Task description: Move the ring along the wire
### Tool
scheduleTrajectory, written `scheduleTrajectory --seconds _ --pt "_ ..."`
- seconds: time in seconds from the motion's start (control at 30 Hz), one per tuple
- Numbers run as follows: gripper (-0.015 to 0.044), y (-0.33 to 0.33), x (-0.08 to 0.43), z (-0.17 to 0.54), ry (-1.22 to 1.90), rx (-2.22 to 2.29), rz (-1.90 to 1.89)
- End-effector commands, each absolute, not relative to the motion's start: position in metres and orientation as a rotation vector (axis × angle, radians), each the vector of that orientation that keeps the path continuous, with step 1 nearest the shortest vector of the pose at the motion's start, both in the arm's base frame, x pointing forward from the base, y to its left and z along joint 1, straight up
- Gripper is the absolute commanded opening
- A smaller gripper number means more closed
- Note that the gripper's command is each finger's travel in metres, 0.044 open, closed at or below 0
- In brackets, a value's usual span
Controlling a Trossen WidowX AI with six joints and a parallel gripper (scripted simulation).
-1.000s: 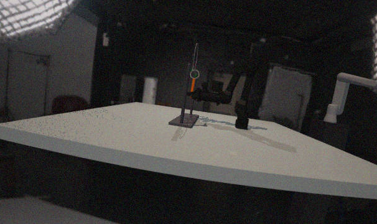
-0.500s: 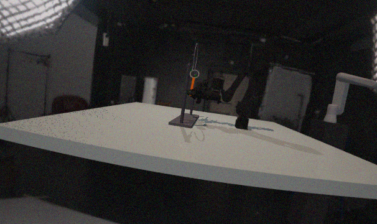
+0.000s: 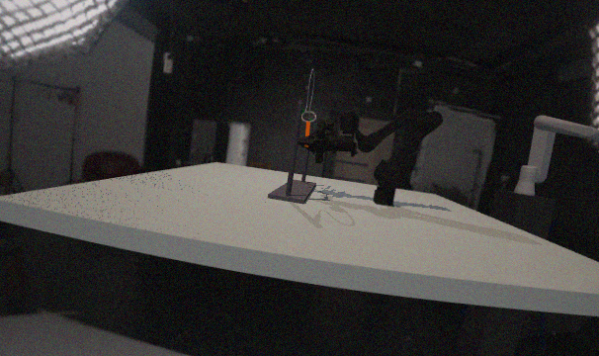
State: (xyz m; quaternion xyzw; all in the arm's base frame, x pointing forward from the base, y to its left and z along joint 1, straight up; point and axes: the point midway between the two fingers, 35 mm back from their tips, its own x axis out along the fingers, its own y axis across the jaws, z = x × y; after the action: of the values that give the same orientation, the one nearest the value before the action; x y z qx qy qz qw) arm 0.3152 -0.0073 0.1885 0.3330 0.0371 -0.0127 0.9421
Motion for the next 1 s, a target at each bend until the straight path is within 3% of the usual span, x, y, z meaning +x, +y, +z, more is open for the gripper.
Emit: scheduleTrajectory --seconds 0.0,0.97 --pt "-0.0150 0.003 0.309 0.201 0.112 0.752 0.004" --pt "-0.0150 0.042 0.266 0.288 0.392 1.319 0.291"
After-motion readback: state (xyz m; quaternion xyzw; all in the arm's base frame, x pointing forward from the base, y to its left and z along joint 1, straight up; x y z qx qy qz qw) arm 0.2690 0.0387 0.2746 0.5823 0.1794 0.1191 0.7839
